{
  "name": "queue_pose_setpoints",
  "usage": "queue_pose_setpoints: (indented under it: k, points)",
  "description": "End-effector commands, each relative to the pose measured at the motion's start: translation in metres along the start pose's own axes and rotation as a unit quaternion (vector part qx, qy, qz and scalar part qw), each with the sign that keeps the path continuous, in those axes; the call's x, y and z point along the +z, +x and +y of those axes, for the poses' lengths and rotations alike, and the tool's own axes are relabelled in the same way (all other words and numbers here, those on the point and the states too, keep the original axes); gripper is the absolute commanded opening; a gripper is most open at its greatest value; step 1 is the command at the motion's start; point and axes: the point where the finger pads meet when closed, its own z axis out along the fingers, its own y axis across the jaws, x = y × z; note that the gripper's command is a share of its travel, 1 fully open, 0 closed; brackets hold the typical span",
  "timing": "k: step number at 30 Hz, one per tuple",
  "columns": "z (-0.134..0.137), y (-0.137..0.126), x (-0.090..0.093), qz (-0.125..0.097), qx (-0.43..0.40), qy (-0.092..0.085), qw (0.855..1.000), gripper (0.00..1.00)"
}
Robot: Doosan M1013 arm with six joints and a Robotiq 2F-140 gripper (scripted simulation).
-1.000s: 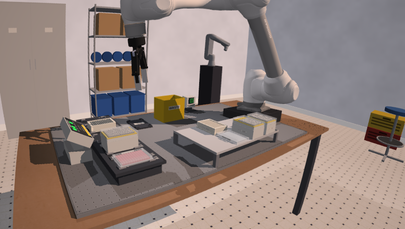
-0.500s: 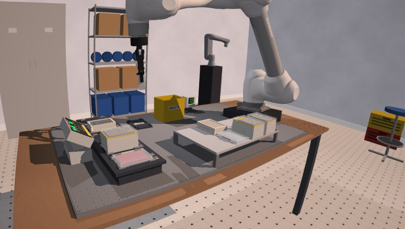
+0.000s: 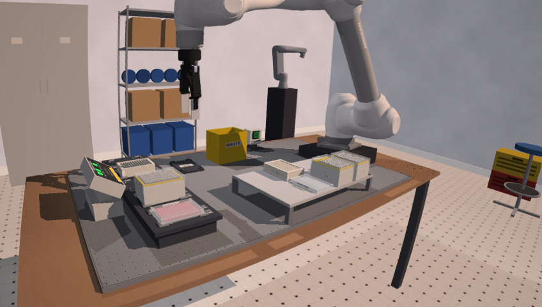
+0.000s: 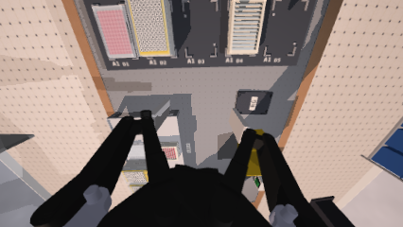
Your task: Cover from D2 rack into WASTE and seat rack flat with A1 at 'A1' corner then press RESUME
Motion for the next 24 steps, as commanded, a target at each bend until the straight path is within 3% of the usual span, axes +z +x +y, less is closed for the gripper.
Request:
queue_pose_setpoints:
  k: [1,13,17,24]
  points:
    - [0.002,-0.004,-0.002,0.006,-0.012,0.005,1.0,0.77]
    - [0.002,-0.004,-0.002,0.019,-0.07,0.013,0.997,0.77]
    - [0.002,-0.003,0.015,0.019,-0.078,0.012,0.997,0.77]
    - [0.002,-0.003,0.015,0.019,-0.078,0.012,0.997,0.77]
